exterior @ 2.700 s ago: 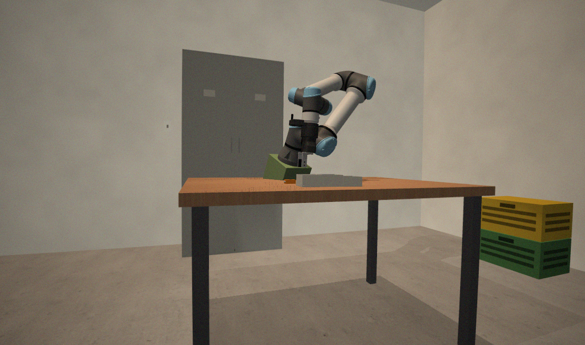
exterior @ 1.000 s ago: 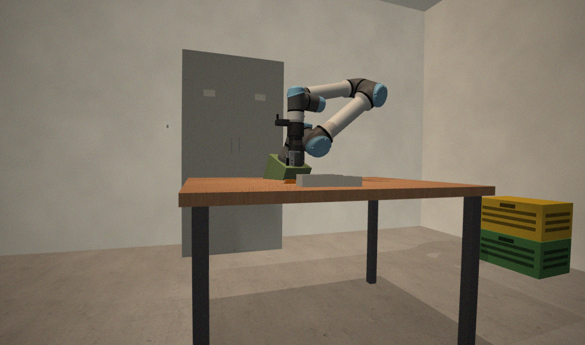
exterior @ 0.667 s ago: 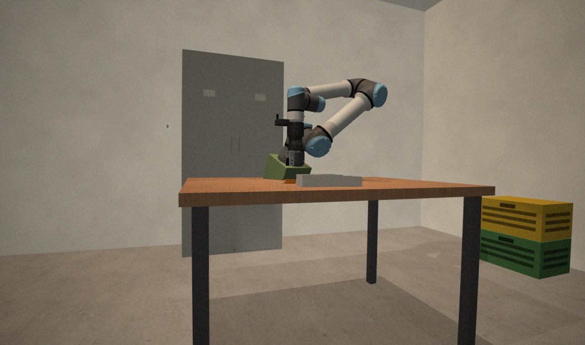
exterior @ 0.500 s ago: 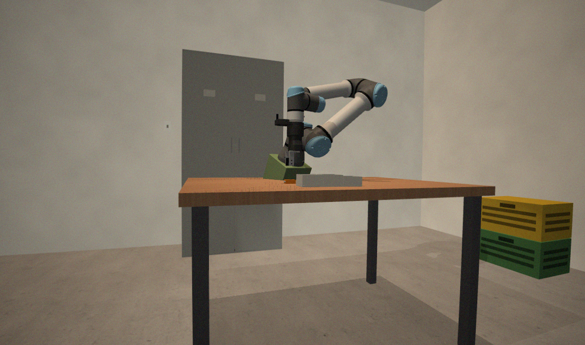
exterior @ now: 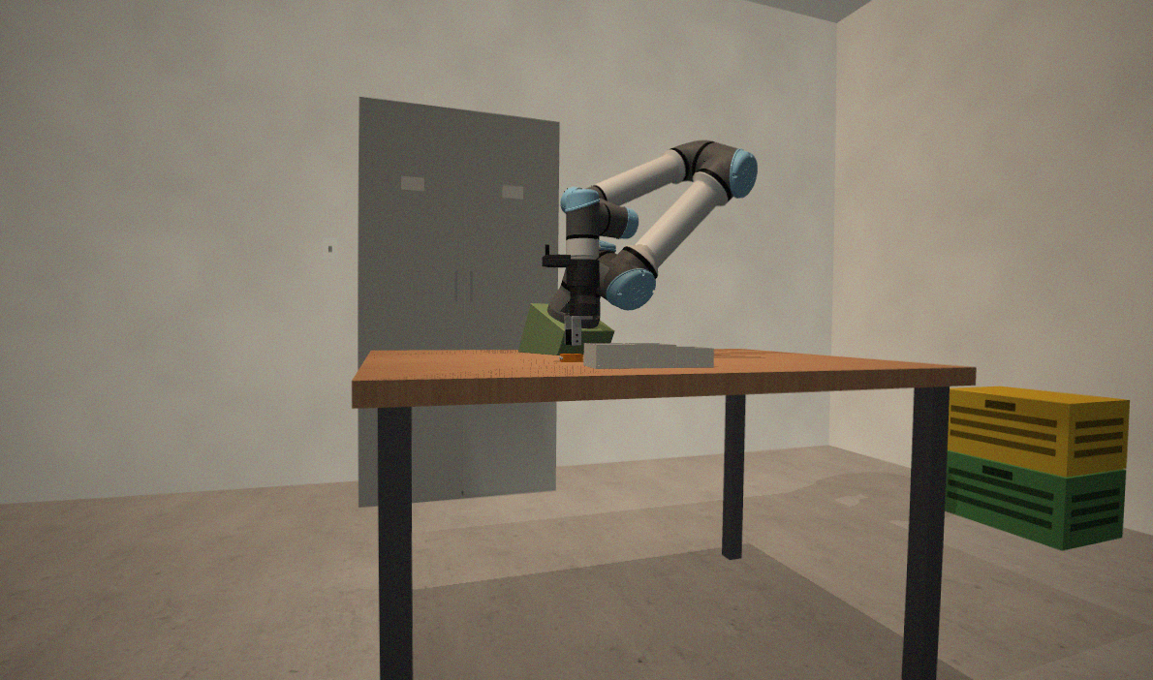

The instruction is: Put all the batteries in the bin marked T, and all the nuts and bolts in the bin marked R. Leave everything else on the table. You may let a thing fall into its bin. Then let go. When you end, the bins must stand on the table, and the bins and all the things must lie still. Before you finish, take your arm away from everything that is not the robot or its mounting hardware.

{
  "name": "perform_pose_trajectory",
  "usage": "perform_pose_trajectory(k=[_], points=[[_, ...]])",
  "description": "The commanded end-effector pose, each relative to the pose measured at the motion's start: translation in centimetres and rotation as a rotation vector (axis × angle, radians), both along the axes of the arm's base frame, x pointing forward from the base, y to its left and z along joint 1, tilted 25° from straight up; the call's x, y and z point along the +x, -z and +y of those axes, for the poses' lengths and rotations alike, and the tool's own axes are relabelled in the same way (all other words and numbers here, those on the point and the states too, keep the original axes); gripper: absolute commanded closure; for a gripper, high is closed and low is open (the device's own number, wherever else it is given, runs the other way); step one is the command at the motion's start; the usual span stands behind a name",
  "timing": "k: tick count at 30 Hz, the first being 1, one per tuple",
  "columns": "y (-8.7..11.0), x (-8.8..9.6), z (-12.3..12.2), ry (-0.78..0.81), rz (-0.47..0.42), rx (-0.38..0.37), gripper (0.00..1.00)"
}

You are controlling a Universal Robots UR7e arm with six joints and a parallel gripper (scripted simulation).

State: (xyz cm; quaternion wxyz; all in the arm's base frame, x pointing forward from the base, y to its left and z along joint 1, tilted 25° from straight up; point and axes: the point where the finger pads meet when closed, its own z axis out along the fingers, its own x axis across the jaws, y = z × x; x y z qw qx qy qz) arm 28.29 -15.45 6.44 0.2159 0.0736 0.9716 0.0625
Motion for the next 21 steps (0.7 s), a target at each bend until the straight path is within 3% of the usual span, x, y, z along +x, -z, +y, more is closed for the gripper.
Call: perform_pose_trajectory(k=[1, 12, 21], points=[[2.0, 1.5, -0.7, 0.006, 0.01, -0.011, 0.2], [1.8, 1.9, -1.6, 0.006, 0.008, -0.017, 0.2], [2.9, 2.1, -0.9, 0.006, 0.01, -0.011, 0.2]])
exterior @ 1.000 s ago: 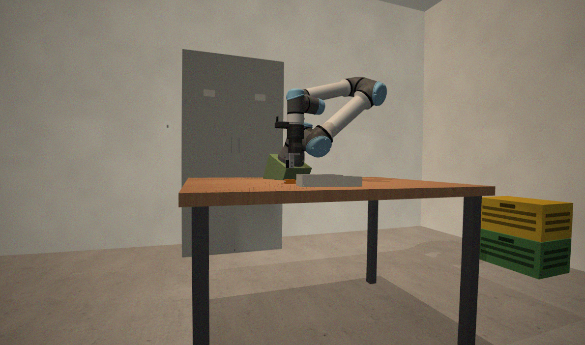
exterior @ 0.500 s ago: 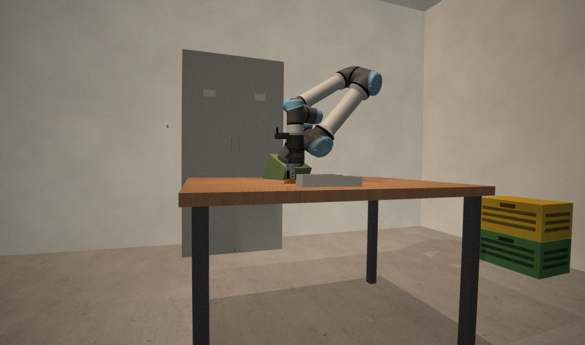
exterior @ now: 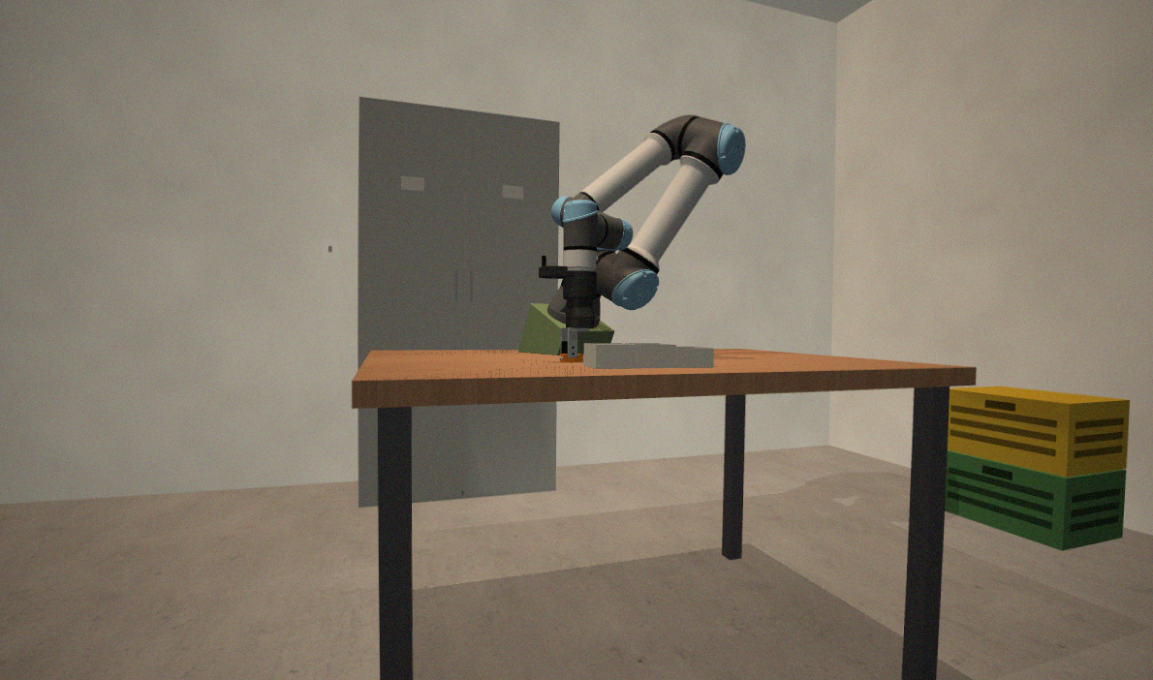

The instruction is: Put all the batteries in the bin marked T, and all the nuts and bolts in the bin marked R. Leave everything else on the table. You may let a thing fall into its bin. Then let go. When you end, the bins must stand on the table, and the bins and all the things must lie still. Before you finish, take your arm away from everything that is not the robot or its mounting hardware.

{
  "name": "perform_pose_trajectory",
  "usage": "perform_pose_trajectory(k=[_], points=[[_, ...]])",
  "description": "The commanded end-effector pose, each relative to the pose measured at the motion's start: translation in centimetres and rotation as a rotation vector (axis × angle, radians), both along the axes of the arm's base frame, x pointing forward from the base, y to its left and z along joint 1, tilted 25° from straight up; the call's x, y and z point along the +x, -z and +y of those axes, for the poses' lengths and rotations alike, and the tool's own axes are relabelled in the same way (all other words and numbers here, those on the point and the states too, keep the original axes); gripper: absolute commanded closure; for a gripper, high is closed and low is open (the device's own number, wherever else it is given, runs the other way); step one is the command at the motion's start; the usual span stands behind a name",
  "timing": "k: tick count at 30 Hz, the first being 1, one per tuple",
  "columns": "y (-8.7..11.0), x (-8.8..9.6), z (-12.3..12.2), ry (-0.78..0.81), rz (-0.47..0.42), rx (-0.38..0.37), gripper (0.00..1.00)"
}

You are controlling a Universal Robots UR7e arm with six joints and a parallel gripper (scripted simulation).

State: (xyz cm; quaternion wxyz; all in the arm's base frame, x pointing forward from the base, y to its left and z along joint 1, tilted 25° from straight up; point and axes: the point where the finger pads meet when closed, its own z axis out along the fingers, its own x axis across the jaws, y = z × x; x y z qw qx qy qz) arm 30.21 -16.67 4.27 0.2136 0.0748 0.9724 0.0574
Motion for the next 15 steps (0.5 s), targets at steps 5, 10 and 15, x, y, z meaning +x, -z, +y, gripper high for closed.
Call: perform_pose_trajectory(k=[5, 10, 15], points=[[1.05, 0.07, 0.67, 0.002, 0.005, -0.002, 0.2], [0.97, 0.01, 0.77, 0.002, 0.003, -0.006, 0.2], [0.96, 0.0, 0.77, 0.003, 0.003, -0.006, 0.2]])
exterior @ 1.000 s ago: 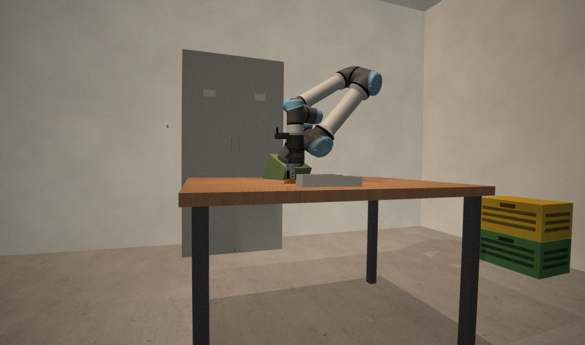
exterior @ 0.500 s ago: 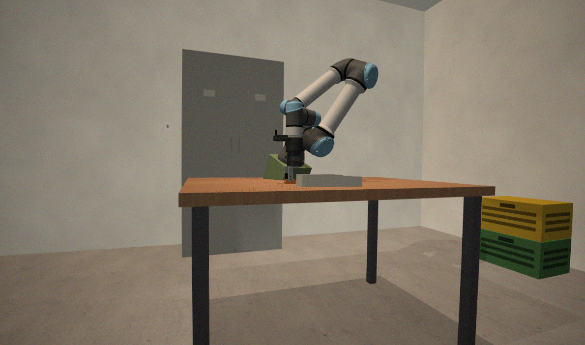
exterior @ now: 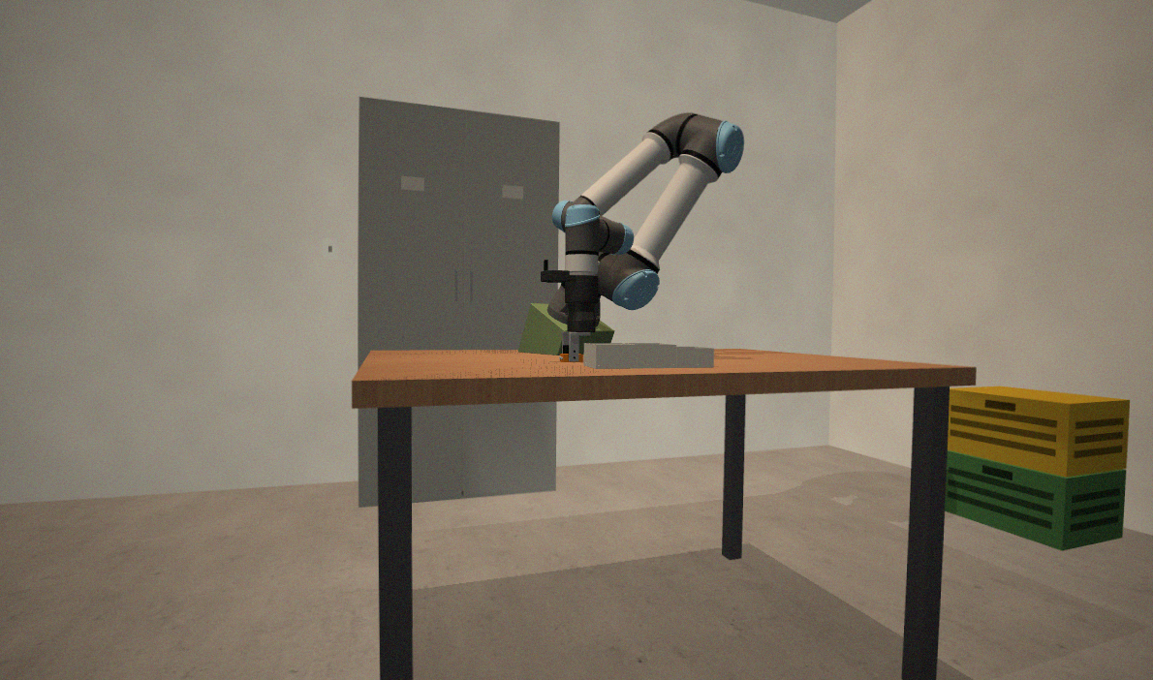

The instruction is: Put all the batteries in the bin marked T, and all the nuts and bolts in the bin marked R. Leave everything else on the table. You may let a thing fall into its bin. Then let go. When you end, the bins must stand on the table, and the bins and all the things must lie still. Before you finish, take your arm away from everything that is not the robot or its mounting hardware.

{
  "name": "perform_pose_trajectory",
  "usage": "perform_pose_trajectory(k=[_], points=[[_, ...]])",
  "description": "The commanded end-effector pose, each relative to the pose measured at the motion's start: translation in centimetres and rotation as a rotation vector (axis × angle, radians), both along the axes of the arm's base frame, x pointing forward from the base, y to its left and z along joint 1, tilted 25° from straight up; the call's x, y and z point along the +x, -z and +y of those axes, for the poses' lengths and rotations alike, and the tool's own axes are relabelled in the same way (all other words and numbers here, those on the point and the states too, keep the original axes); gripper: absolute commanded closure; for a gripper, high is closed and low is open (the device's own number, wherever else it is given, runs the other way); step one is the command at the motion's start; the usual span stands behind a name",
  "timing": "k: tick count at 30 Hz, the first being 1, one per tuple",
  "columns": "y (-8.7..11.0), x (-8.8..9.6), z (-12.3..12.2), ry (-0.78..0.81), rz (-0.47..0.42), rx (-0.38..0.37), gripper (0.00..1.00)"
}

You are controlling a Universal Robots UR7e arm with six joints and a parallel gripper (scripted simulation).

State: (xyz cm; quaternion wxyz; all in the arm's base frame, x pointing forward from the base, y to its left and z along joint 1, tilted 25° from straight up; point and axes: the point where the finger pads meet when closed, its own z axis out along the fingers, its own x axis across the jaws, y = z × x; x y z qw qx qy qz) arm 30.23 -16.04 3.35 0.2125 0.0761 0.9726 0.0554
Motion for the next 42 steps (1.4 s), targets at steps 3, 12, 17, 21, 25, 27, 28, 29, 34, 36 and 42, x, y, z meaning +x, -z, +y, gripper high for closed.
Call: perform_pose_trajectory(k=[3, 12, 17, 21, 25, 27, 28, 29, 34, 36, 42], points=[[0.0, 0.0, 0.2, -0.001, 0.0, -0.003, 0.2], [0.0, 0.0, 0.1, 0.0, 0.0, -0.003, 0.5], [0.0, 0.0, 0.1, 0.0, 0.0, -0.003, 0.5], [0.0, 0.0, 0.1, 0.0, 0.0, -0.003, 0.5], [0.0, 0.0, 0.1, 0.0, 0.0, -0.003, 0.5], [0.0, 0.0, 0.1, 0.0, 0.0, -0.003, 0.5], [0.0, 0.0, 0.1, 0.0, 0.0, -0.003, 0.5], [0.0, 0.0, 0.1, 0.0, 0.0, -0.003, 0.5], [0.0, 0.0, 0.1, 0.0, 0.0, -0.003, 0.5], [0.0, 0.0, 0.1, 0.0, 0.0, -0.003, 0.5], [-1.1, -0.4, -0.2, 0.001, -0.002, -0.007, 0.5]])
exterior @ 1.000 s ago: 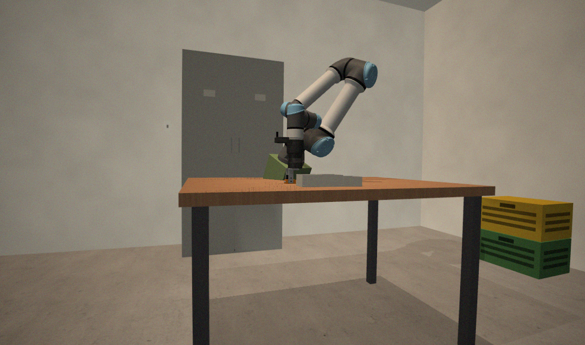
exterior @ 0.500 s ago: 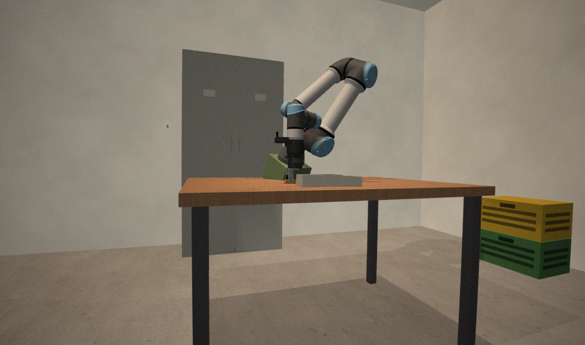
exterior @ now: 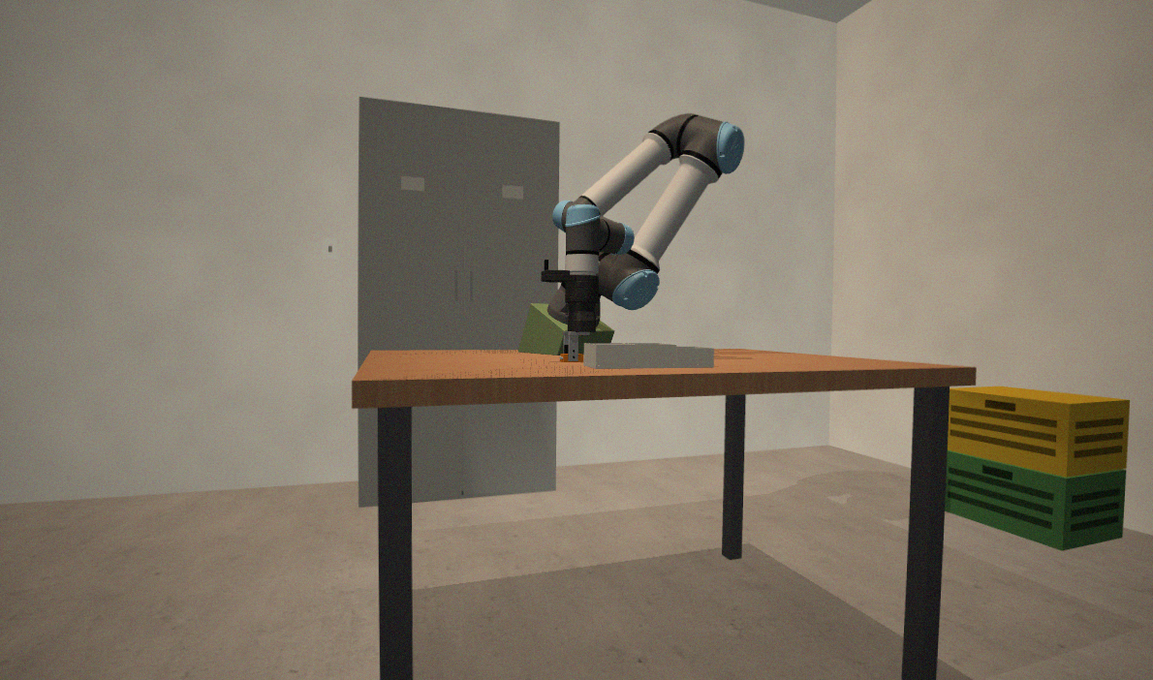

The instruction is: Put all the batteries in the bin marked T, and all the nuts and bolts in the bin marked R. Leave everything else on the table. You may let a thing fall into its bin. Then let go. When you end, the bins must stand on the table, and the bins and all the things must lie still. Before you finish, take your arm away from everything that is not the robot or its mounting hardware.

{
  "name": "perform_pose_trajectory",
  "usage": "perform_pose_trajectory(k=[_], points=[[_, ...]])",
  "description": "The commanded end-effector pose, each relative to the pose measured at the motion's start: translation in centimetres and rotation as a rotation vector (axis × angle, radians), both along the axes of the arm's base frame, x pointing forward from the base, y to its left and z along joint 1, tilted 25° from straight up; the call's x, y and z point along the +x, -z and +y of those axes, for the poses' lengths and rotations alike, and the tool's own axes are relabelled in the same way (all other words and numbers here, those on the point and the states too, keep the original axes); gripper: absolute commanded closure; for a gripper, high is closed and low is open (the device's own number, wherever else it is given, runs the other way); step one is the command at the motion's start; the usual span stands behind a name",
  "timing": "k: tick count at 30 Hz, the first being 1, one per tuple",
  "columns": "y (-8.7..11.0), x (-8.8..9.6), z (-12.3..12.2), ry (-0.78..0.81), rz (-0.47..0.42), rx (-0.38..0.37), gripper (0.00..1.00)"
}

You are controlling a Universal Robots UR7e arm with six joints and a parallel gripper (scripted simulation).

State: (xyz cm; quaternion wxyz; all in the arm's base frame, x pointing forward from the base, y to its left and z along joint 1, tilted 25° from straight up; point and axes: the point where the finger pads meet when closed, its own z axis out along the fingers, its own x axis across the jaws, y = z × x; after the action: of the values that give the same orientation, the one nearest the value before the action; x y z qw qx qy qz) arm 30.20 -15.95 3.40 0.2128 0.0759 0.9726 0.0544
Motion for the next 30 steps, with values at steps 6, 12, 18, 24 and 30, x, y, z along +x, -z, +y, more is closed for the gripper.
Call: perform_pose_trajectory(k=[6, 12, 18, 24, 30], points=[[-2.9, -1.2, -0.4, 0.001, -0.001, -0.005, 0.5], [-4.1, -1.8, -0.5, 0.001, -0.001, -0.005, 0.5], [-5.6, -2.5, -0.6, 0.001, -0.001, -0.005, 0.5], [-5.6, -2.5, -0.6, 0.001, -0.001, -0.005, 0.5], [-5.5, -2.5, -0.5, 0.001, -0.001, -0.004, 0.5]])
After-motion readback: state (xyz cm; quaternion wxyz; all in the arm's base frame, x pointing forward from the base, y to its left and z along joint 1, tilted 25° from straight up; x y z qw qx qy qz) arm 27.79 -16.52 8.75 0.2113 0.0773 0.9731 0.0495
